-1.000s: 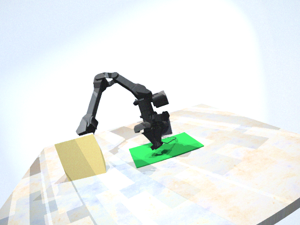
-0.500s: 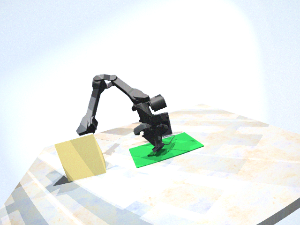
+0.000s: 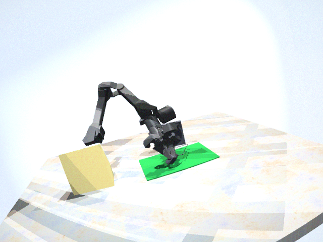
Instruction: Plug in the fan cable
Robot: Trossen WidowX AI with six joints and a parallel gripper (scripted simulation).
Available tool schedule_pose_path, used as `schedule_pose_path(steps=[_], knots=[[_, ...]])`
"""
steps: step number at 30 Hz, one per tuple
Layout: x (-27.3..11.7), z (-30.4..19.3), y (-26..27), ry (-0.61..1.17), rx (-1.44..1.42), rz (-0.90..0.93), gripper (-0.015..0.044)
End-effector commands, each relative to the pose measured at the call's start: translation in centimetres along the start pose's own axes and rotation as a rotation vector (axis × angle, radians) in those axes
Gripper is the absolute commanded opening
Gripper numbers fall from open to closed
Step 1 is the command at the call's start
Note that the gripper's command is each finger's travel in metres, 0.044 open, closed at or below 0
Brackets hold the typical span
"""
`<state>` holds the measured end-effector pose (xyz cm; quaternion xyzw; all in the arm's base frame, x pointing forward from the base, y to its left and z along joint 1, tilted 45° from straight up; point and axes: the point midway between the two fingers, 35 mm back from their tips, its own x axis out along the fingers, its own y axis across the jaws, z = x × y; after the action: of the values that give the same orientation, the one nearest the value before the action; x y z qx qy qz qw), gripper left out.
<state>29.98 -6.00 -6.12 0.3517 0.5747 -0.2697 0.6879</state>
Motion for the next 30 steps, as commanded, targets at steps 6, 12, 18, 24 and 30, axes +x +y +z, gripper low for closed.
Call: schedule_pose_path(steps=[6, 12, 18, 24, 30], knots=[[-0.1, -0.2, -0.1, -0.104, 0.024, -0.012, 0.0], [-0.2, -0.2, 0.1, -0.17, 0.04, -0.009, 0.0], [-0.4, -0.3, 0.2, -0.236, 0.057, -0.001, 0.0], [-0.8, -0.4, 0.4, -0.301, 0.078, 0.011, 0.0], [-1.2, -0.5, 0.5, -0.365, 0.101, 0.029, 0.0]])
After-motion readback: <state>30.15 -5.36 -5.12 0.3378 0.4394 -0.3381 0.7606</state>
